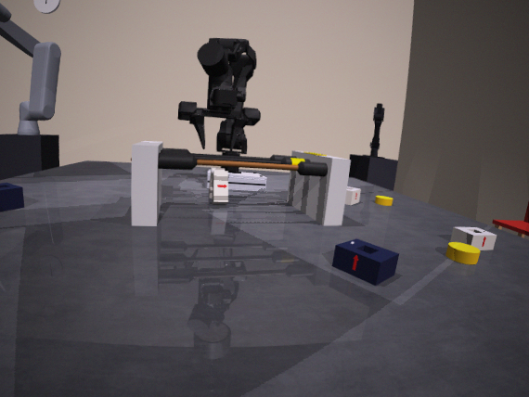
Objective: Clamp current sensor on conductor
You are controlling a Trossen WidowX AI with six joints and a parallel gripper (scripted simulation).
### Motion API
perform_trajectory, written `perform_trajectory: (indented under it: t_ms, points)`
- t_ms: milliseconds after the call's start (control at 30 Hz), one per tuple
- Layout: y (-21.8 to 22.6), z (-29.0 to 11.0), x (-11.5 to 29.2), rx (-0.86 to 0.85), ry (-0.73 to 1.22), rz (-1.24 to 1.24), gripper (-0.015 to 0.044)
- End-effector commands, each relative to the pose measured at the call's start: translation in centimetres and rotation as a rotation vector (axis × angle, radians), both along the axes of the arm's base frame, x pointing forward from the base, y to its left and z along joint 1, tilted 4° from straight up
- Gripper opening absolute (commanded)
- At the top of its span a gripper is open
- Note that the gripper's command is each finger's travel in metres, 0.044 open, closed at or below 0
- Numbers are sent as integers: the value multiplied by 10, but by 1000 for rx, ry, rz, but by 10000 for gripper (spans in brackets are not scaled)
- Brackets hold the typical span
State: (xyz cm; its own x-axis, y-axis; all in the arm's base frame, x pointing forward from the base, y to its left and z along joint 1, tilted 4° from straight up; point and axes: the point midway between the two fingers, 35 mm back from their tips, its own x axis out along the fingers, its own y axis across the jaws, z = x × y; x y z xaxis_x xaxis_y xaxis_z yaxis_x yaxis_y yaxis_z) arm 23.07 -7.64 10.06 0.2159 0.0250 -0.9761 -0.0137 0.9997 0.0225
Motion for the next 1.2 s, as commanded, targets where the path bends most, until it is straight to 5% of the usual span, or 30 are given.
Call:
perform_trajectory:
  t_ms: [0,1167]
  points:
    - [-2,-5,-2,2,0,-1,294]
    - [0,-60,10,3,-1,-1,294]
